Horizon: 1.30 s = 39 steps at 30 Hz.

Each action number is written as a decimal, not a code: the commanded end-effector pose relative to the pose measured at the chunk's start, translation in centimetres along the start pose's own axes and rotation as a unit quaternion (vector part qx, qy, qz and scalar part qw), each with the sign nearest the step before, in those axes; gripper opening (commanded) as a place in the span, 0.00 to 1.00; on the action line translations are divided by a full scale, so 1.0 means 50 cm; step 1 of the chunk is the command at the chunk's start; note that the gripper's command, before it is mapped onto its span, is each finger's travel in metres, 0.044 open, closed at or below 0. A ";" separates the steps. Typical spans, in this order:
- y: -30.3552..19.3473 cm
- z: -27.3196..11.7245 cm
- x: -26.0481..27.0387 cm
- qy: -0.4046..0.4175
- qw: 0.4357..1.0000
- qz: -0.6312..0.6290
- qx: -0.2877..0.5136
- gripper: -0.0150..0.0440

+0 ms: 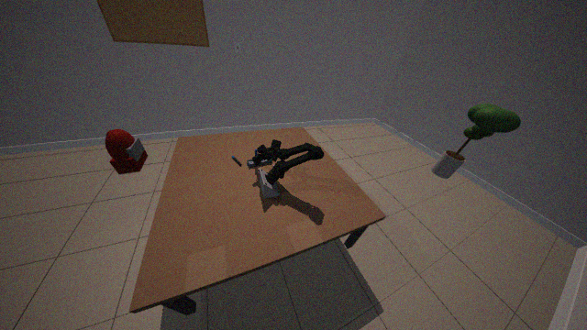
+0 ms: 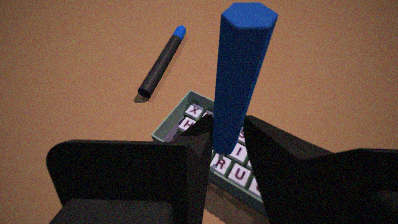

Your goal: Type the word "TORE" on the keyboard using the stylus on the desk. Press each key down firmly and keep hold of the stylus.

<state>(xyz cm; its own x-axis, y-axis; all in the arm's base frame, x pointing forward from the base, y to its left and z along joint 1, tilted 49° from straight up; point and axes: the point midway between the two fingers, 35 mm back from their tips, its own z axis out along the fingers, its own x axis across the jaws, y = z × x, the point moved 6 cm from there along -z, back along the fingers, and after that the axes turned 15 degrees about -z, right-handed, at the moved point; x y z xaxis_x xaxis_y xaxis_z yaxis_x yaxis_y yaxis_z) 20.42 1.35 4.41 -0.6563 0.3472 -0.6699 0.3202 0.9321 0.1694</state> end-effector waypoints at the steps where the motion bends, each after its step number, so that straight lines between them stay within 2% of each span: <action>1: -0.003 0.001 0.003 0.002 1.000 -0.003 -0.001 0.39; 32: -0.015 0.009 0.006 0.002 1.000 -0.003 -0.001 0.39; 39: 0.008 -0.002 -0.001 0.003 1.000 -0.002 -0.001 0.39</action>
<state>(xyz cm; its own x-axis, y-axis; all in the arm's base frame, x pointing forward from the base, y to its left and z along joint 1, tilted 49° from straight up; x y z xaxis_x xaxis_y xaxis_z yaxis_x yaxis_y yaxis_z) 20.27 1.09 4.00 -0.6648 0.3380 -0.6662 0.3132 0.9357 0.1623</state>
